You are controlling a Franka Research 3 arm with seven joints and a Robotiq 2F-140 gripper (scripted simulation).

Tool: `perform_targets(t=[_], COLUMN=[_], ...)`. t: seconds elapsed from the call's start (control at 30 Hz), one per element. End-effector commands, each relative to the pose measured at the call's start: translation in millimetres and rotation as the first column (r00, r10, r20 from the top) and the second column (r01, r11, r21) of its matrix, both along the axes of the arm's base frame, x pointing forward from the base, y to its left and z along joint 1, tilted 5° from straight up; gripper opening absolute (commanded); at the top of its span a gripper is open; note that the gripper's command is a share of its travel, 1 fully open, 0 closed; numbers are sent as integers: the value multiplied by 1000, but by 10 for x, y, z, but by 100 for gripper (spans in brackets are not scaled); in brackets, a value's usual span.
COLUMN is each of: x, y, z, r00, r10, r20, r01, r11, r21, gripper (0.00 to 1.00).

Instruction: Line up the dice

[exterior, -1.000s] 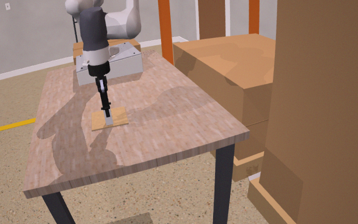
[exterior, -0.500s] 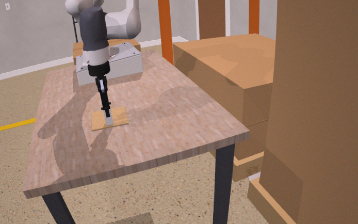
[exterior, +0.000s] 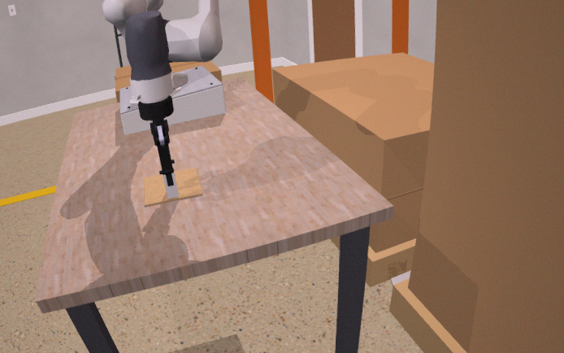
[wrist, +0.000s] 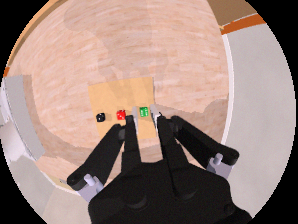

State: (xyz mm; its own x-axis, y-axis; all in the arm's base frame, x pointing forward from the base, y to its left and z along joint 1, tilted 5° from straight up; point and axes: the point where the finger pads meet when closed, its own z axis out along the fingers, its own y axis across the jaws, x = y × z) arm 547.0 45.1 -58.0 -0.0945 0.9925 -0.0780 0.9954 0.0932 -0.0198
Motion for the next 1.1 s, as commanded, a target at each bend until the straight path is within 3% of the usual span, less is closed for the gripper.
perform_targets(t=[0.0,0.33,0.5,0.57,0.87,1.07], x=[5,6,8,8,13,15], y=[1,7,24,24,61,71], z=[-5,76,286,286,748,885], r00=[1000,1000,1000,1000,1000,1000], r10=[4,4,4,4,4,4], r20=[1,1,1,1,1,1], r01=[-4,-4,-4,-4,-4,-4], r11=[1000,1000,1000,1000,1000,1000], r21=[1,1,1,1,1,1], gripper=[19,19,19,19,19,19])
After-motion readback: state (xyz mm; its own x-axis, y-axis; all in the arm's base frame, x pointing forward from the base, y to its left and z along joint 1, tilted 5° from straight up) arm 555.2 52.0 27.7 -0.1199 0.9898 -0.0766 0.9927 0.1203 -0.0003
